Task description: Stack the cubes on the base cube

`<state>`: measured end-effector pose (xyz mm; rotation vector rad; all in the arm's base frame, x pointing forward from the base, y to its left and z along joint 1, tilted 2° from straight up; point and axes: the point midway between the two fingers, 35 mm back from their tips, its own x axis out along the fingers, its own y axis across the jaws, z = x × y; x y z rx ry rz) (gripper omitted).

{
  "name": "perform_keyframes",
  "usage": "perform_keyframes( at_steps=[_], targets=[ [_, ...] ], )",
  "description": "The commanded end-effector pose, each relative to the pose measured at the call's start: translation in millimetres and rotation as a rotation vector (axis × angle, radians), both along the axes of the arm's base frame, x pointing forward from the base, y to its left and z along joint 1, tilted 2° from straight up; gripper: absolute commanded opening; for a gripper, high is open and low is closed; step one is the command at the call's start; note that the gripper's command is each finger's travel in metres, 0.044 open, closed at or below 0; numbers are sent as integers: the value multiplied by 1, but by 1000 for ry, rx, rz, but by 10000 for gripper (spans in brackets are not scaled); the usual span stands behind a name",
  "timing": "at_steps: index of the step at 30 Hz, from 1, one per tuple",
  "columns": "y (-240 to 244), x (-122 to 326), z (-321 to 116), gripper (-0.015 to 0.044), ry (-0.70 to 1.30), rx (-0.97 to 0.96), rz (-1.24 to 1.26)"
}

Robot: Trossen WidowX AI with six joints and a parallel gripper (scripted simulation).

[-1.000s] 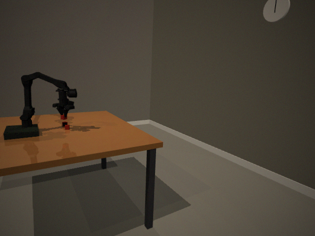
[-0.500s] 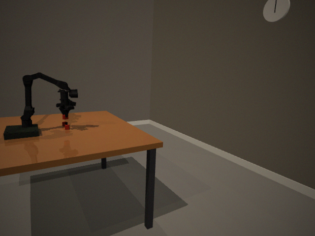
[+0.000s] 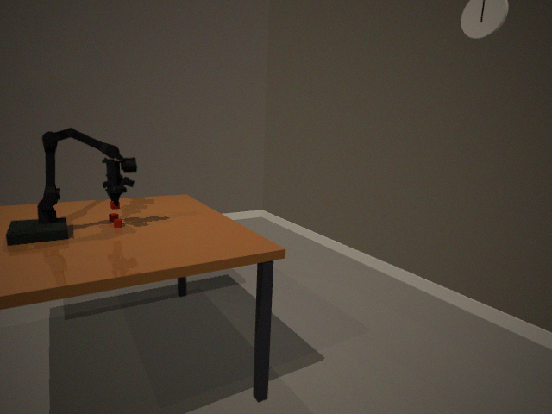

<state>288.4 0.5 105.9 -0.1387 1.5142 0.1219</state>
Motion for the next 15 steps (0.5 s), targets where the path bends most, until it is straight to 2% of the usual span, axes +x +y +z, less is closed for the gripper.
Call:
perform_keyframes(
  at_steps=[1,15],
  targets=[
    [13,-1,-4,105,4,-1,-64],
    [58,-5,-14,105,2,14,-274]
  ],
)
